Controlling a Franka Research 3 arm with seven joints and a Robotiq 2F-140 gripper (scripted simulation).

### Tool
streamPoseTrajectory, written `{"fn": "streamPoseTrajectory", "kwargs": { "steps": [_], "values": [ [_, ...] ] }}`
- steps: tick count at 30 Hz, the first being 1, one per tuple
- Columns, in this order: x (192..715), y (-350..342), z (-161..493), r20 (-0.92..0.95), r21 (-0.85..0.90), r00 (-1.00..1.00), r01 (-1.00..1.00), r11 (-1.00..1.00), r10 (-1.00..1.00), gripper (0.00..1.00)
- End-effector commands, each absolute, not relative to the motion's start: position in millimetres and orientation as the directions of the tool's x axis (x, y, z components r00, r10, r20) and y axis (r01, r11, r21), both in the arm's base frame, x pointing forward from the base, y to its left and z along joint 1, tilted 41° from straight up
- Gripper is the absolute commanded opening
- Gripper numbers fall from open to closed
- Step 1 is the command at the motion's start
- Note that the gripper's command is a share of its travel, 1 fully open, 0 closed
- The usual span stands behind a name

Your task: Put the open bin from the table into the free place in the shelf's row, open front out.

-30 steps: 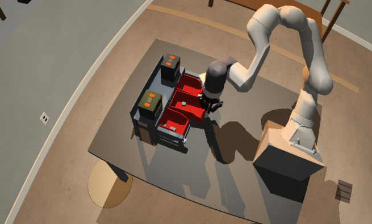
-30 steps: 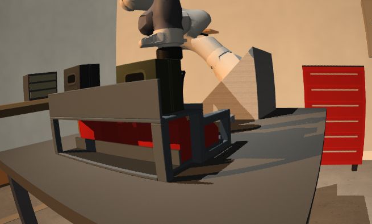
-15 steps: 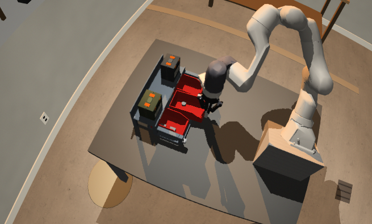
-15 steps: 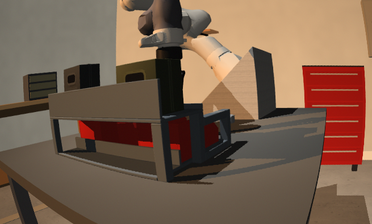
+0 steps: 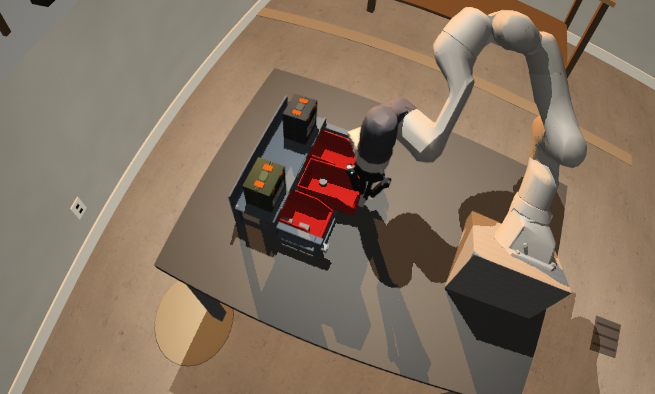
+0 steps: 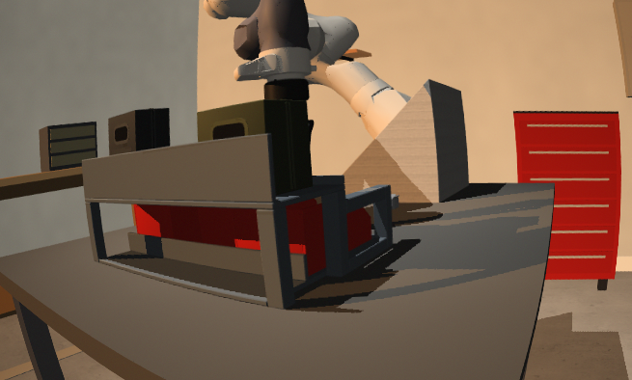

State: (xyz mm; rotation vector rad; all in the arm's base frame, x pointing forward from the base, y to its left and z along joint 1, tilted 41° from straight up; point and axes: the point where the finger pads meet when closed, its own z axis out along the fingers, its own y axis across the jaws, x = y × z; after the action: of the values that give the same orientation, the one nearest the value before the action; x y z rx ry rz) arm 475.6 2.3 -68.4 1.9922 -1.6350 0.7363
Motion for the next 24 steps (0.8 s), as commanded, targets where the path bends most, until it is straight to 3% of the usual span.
{"fn": "streamPoseTrajectory", "kwargs": {
  "steps": [1, 24],
  "values": [
    [478, 2, -68, 0.659, 0.018, 0.157, -0.981, -0.194, -0.736, 0.0],
    [488, 4, -68, 0.659, 0.018, 0.157, -0.981, -0.194, -0.736, 0.0]
  ]
}}
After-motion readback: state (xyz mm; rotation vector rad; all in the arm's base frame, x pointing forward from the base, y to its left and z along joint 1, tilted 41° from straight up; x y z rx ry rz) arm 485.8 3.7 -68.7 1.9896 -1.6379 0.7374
